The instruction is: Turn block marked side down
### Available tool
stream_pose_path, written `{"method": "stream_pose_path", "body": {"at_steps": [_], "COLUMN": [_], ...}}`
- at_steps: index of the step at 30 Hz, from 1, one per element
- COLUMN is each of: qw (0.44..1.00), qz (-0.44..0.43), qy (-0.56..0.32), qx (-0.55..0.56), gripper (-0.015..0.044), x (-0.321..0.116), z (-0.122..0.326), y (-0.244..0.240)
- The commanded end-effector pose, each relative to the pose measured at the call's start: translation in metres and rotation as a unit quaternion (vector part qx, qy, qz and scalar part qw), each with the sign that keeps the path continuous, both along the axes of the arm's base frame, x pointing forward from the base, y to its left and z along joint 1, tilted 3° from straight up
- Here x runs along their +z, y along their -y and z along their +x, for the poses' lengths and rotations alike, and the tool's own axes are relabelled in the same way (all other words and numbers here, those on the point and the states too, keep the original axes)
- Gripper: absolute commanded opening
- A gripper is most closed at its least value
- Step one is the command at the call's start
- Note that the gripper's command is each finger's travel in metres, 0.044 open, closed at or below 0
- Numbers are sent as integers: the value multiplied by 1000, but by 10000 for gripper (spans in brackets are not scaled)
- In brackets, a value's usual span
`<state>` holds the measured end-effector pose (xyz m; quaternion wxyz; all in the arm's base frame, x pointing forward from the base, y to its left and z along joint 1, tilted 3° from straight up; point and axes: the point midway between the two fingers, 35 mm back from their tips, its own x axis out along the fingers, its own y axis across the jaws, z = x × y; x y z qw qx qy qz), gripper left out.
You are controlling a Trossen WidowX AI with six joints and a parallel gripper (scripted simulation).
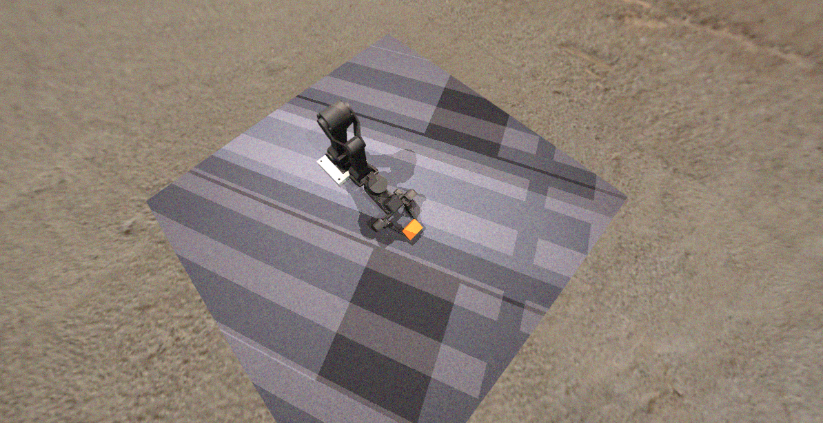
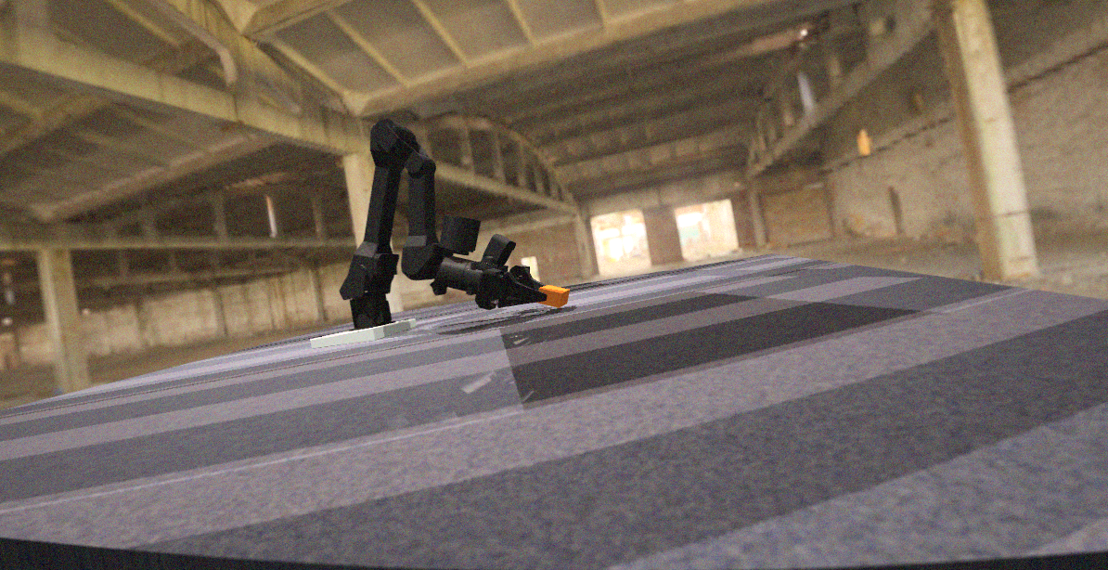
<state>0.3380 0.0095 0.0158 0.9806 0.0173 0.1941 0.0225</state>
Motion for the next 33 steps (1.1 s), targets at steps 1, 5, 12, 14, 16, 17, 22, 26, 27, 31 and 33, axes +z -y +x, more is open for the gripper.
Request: {"method": "stream_pose_path", "body": {"at_steps": [1,5,12,14,16,17,22,26,27,31,33], "qw": [1000,1000,1000,1000,1000,1000,1000,1000,1000,1000,1000], "qz": [2,2,2,2,2,2,2,2,2,2,2], "qy": [2,2,2,2,2,2,2,2,2,2,2], "qx": [-3,-3,-3,-3,-3,-3,-3,-3,-3,-3,-3], "gripper": [0,0,157,210,262,289,420,440,440,440,440], "x": [1,1,1,1,1,1,1,1,1,1,1], "z": [0,0,0,0,0,0,0,0,0,0,0], "y": [0,0,0,0,0,0,0,0,0,0,0]}}
